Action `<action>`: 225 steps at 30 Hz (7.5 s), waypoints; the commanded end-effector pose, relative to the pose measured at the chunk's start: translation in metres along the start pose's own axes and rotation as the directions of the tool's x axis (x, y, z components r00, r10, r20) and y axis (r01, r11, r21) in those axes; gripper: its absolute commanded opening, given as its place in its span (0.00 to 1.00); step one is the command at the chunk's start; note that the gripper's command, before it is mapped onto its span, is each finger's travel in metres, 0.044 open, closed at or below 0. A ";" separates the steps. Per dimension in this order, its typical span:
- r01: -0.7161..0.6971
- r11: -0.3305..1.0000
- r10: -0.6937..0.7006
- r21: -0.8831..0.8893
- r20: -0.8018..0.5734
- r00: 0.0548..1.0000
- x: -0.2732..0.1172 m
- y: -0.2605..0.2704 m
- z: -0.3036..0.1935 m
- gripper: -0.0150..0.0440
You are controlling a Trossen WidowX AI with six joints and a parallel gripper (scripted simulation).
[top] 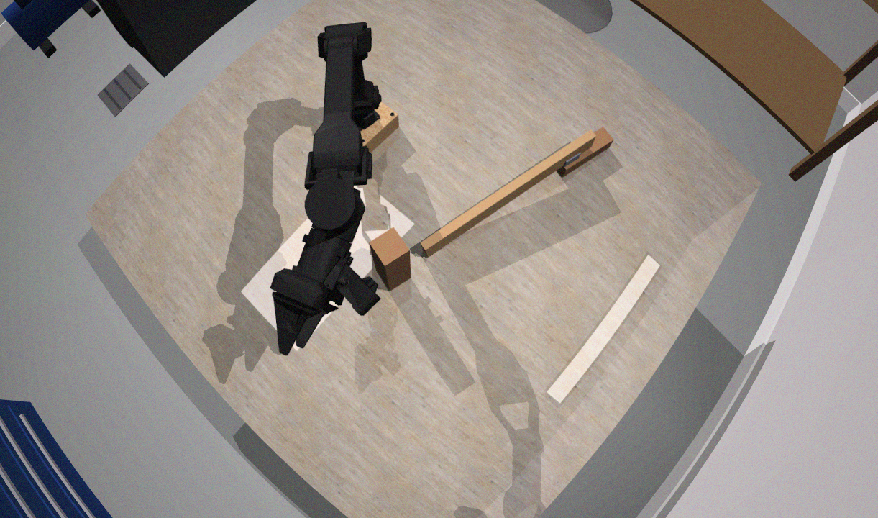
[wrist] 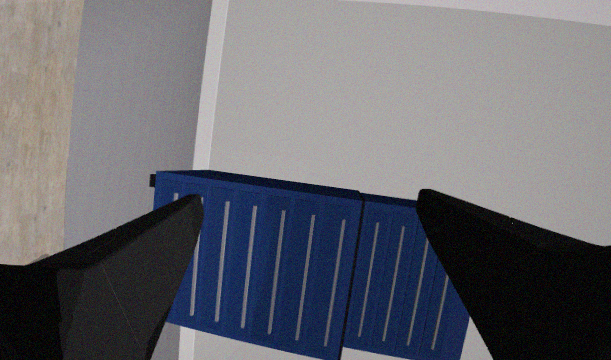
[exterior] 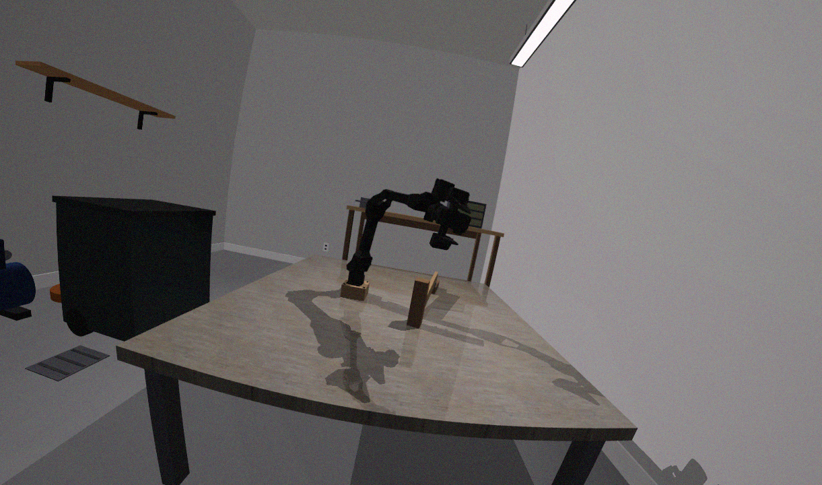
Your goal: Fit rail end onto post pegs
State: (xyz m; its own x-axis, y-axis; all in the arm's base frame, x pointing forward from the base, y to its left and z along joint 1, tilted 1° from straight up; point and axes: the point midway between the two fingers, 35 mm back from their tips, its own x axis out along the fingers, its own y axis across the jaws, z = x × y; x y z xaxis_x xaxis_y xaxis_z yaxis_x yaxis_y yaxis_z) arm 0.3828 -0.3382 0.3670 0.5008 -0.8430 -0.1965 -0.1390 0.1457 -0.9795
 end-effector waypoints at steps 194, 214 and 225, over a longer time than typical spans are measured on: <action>-0.562 0.184 0.975 -0.806 0.078 0.209 -0.263 0.369 0.160 0.25; -0.562 0.184 0.975 -0.806 0.077 0.209 -0.262 0.373 0.159 0.25; -0.562 0.184 0.975 -0.806 0.077 0.208 -0.264 0.374 0.157 0.25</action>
State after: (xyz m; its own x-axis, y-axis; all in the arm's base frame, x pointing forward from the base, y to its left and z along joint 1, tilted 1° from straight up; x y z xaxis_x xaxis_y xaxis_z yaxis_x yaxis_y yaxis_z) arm 0.3339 0.0195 0.0443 0.0317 0.0046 -0.9995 -0.9964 0.0785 -0.0312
